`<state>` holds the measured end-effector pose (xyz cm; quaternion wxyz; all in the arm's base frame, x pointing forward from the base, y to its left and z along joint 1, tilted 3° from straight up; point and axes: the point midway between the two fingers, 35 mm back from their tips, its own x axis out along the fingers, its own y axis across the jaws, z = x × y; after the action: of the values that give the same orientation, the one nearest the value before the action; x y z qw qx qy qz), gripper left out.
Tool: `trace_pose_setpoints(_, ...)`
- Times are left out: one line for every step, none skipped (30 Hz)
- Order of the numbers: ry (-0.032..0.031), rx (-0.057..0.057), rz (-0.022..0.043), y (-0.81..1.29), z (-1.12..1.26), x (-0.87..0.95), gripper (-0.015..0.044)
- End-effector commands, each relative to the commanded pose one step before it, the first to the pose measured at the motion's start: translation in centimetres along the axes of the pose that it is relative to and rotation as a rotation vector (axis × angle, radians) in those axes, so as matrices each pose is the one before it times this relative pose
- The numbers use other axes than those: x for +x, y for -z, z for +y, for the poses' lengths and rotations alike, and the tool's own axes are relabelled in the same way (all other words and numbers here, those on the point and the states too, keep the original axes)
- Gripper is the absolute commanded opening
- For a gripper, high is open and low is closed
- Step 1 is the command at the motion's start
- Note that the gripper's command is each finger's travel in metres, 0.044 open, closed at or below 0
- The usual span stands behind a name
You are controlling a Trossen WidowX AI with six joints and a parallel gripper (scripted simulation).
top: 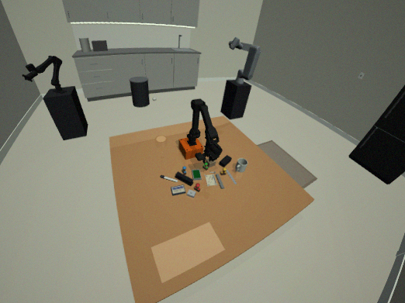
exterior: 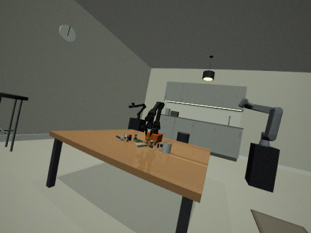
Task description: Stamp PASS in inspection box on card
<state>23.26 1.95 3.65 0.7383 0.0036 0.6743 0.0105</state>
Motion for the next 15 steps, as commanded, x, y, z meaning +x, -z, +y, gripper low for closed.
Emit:
trace_pose_setpoints(-0.00300, 0.0054, 0.01336, 0.252, 0.069, 0.882, 0.0216)
trace_pose_setpoints(-0.00001, 0.0000, 0.00001, -0.005, 0.005, 0.169, 0.0216)
trace_pose_setpoints(-0.00001, 0.0000, 0.00001, -0.003, 0.005, 0.168, 0.0216)
trace_pose_setpoints(-0.00001, 0.0000, 0.00001, -0.002, 0.005, 0.168, 0.0216)
trace_pose_setpoints(-0.00001, 0.0000, 0.00002, 0.000, 0.005, 0.168, 0.0216)
trace_pose_setpoints(-0.00001, 0.0000, 0.00002, 0.001, 0.004, 0.167, 0.0216)
trace_pose_setpoints(-0.00001, 0.0000, 0.00002, 0.002, 0.004, 0.167, 0.0216)
trace_pose_setpoints(-0.00001, 0.0000, 0.00002, 0.004, 0.004, 0.167, 0.0216)
trace_pose_setpoints(-0.00001, 0.0000, 0.00002, 0.005, 0.004, 0.166, 0.0216)
trace_pose_setpoints(-0.00001, 0.0000, 0.00002, 0.007, 0.004, 0.166, 0.0216)
trace_pose_setpoints(-0.00001, 0.0000, 0.00003, 0.008, 0.004, 0.165, 0.0216)
trace_pose_setpoints(-0.00001, 0.0000, 0.00003, 0.009, 0.004, 0.165, 0.0216)
trace_pose_setpoints(-0.00001, 0.0000, 0.00003, 0.011, 0.004, 0.164, 0.0216)
trace_pose_setpoints(-0.00001, 0.0000, 0.00003, 0.012, 0.004, 0.164, 0.0216)
trace_pose_setpoints(-0.00001, 0.0000, 0.00003, 0.013, 0.004, 0.163, 0.0216)
